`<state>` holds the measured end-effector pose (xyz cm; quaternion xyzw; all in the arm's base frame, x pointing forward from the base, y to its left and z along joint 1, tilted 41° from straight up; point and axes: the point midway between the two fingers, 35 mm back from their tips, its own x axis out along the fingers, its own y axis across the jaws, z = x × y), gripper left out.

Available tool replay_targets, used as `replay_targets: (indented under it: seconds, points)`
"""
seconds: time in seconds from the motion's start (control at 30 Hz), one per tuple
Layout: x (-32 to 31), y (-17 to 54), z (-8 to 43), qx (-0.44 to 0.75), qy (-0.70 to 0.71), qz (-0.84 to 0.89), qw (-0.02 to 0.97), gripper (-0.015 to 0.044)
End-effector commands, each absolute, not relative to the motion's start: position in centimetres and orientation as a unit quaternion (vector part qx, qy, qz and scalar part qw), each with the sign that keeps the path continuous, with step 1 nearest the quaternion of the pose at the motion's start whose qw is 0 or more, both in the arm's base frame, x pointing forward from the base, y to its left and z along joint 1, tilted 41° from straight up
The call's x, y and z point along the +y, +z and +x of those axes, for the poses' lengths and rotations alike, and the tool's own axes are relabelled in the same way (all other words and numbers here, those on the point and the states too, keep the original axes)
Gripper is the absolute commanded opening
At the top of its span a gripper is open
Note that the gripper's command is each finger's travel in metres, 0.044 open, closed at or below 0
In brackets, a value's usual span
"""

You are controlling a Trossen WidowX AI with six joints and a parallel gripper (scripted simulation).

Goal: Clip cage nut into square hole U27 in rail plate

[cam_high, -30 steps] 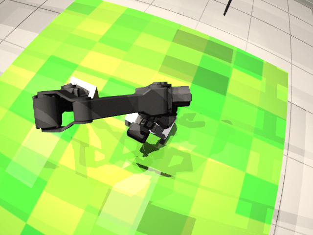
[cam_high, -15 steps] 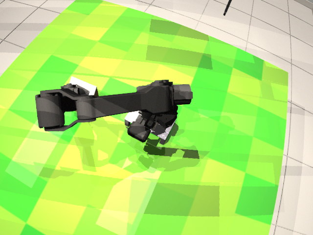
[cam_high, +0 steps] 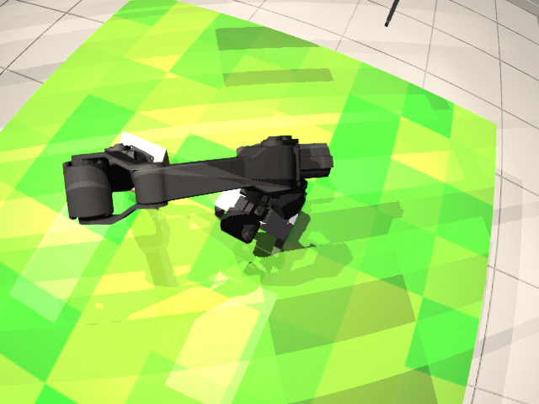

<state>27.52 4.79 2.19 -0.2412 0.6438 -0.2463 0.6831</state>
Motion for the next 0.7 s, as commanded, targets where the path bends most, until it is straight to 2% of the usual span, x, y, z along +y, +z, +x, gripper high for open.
replay_targets:
  seconds: [0.0,0.53,0.67]
  points:
    - [4.84,2.19,27.55,0.642,-0.248,-0.242,0.684,0.0032]
    - [4.90,2.05,27.56,0.642,-0.248,-0.241,0.684,0.0032]
    - [4.89,2.04,27.51,0.644,-0.247,-0.242,0.682,0.0137]
